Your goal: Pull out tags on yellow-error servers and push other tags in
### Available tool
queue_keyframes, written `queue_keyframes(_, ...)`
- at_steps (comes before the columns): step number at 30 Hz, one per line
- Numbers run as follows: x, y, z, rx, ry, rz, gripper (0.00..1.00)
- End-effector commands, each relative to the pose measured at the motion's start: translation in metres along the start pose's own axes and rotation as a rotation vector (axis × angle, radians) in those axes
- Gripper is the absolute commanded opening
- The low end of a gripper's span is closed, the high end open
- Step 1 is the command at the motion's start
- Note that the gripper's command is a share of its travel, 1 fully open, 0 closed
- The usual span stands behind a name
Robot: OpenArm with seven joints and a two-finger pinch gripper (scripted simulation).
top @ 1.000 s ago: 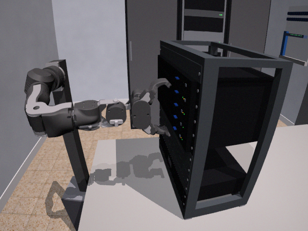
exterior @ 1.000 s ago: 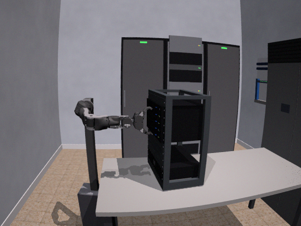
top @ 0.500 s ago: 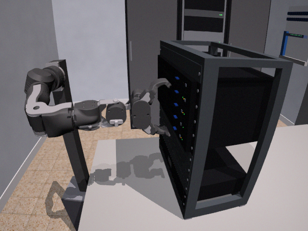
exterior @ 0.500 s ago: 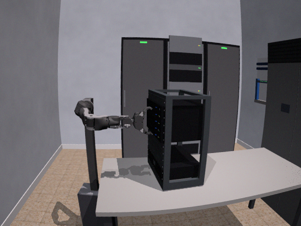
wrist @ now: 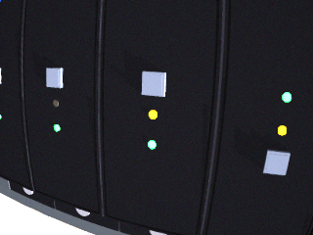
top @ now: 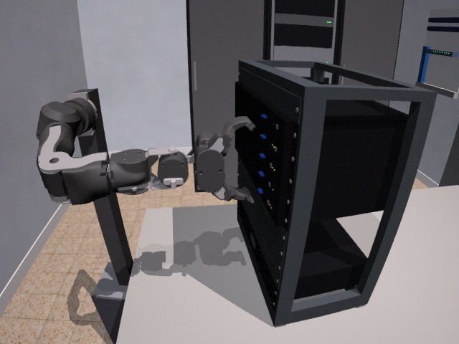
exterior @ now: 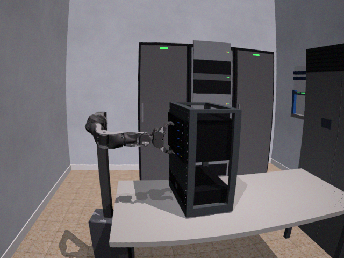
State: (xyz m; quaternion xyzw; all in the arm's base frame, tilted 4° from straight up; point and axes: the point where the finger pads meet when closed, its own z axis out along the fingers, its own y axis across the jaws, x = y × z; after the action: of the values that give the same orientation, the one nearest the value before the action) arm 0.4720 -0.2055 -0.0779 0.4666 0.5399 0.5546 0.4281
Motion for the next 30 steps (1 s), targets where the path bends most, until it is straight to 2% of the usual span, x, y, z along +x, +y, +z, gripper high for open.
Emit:
queue_keyframes(1, 0.001, -0.002, 0.000, 0.008, -0.001, 0.002, 1.00)
queue_keyframes(12, 0.001, 0.000, 0.000, 0.018, 0.000, 0.002, 1.00)
queue_keyframes(16, 0.001, 0.031, 0.000, 0.019, -0.001, 0.002, 1.00)
queue_keyframes(18, 0.001, 0.039, 0.000, 0.019, -0.001, 0.002, 1.00)
queue_keyframes(30, 0.001, 0.039, 0.000, 0.014, 0.001, 0.003, 1.00)
